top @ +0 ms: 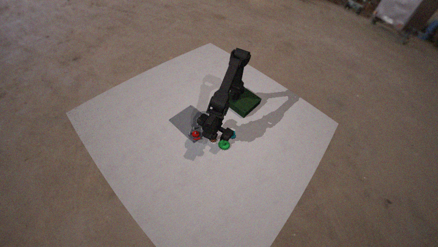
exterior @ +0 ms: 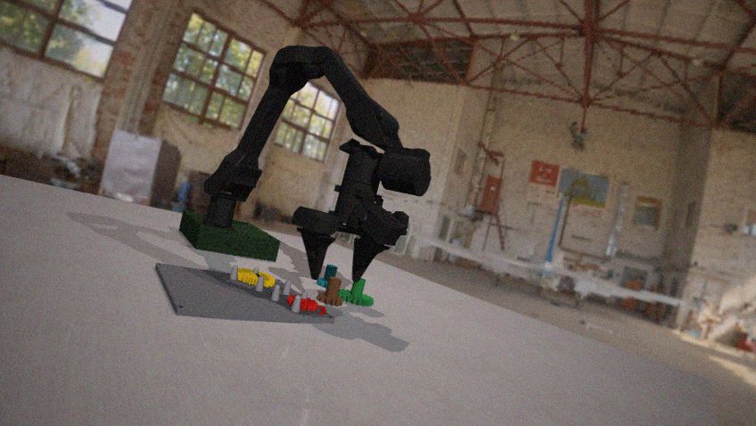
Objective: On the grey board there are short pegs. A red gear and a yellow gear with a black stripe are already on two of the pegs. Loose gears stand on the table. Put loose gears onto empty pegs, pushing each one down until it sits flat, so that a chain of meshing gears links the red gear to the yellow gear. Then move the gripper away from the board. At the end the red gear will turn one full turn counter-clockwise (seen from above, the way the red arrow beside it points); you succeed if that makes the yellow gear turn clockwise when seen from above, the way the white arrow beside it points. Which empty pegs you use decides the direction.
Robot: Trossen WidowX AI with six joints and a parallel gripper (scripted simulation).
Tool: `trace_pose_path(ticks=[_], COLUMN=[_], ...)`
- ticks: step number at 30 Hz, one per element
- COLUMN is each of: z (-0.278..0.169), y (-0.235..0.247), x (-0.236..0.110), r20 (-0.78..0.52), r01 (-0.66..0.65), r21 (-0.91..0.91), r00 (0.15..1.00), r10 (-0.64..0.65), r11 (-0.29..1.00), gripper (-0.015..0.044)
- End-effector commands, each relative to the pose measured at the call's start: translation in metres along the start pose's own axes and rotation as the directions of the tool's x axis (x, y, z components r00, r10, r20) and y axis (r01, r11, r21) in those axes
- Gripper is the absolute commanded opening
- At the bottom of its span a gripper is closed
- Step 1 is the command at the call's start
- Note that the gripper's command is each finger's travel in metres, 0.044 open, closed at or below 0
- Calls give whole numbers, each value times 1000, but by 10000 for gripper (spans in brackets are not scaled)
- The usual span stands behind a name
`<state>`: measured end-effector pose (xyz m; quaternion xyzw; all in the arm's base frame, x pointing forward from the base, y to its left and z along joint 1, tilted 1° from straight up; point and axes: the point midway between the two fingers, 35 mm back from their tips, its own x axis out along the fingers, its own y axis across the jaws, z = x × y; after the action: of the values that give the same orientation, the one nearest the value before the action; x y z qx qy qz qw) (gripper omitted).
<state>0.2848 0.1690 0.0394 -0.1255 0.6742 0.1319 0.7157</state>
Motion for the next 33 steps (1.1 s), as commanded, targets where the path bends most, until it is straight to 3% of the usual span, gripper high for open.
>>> trace_pose_path(ticks=[1, 8, 22, 30, 33], z=[-2, -2, -2, -2, 1], y=[0, 0, 0, 0, 0], x=[9, 10, 10, 10, 7], r20=[-8, -8, -8, -8, 8], r01=[-4, -4, -4, -4, -8], r21=[5, 5, 5, 5, 21], r00=[1000, 1000, 1000, 1000, 1000], r10=[4, 4, 4, 4, 8], r11=[1000, 1000, 1000, 1000, 1000], gripper=[440, 440, 72, 0, 0])
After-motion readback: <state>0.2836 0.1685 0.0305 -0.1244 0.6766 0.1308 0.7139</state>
